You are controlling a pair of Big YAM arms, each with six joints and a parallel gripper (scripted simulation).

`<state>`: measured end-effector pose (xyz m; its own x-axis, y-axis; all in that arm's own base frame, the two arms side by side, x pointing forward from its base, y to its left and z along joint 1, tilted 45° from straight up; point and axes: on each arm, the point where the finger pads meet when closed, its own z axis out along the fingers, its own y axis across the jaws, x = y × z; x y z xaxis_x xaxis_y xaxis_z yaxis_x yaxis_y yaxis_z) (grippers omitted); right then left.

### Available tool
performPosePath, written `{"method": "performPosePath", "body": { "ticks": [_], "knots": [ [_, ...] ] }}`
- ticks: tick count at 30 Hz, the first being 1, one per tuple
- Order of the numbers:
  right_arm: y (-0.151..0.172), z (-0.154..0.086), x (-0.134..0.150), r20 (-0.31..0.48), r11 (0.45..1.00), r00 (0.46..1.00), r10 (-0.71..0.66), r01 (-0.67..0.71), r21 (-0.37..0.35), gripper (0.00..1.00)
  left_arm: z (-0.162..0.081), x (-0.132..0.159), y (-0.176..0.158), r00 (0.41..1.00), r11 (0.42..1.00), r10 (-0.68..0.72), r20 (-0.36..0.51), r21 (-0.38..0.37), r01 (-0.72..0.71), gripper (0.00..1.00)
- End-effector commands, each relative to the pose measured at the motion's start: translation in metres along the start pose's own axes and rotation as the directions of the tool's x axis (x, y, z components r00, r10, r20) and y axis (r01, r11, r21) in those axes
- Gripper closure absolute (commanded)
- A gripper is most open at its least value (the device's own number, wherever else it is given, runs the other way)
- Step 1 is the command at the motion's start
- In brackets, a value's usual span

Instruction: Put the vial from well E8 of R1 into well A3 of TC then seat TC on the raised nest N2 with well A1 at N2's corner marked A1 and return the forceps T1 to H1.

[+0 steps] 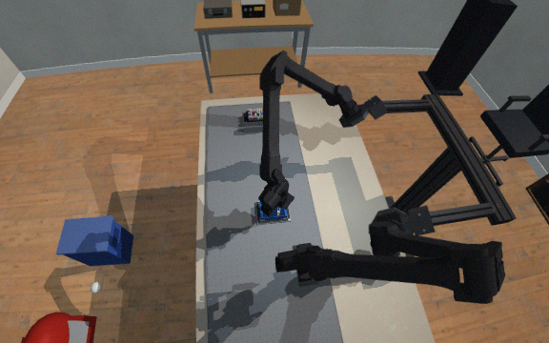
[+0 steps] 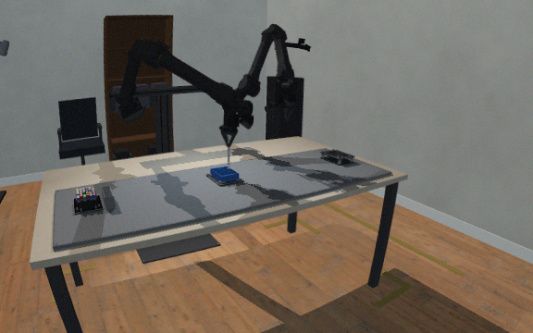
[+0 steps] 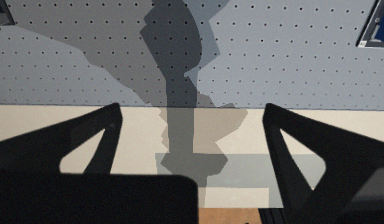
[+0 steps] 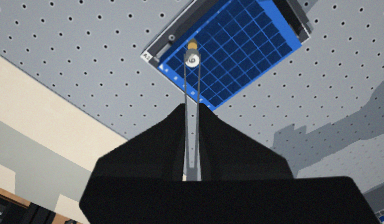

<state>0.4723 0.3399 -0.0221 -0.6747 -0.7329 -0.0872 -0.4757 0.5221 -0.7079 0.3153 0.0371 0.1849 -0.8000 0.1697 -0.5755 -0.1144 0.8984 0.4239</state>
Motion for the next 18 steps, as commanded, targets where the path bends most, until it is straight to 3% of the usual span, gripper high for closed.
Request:
{"method": "performPosePath", "body": {
  "ticks": [1,18],
  "knots": [
    [-0.0080,0.0016,-0.0140,0.016,1.000,1.000,0.021,-0.021,-0.001,0.91,-0.0050,-0.0083,0.0023,1.000,1.000,0.003,0.015,0.001,-0.003,0.00],
    [-0.0090,0.0072,-0.0145,0.014,1.000,1.000,0.025,-0.025,-0.001,0.91,-0.0050,-0.0083,0.0023,1.000,1.000,0.003,0.015,0.001,-0.003,0.00]
  ]
}}
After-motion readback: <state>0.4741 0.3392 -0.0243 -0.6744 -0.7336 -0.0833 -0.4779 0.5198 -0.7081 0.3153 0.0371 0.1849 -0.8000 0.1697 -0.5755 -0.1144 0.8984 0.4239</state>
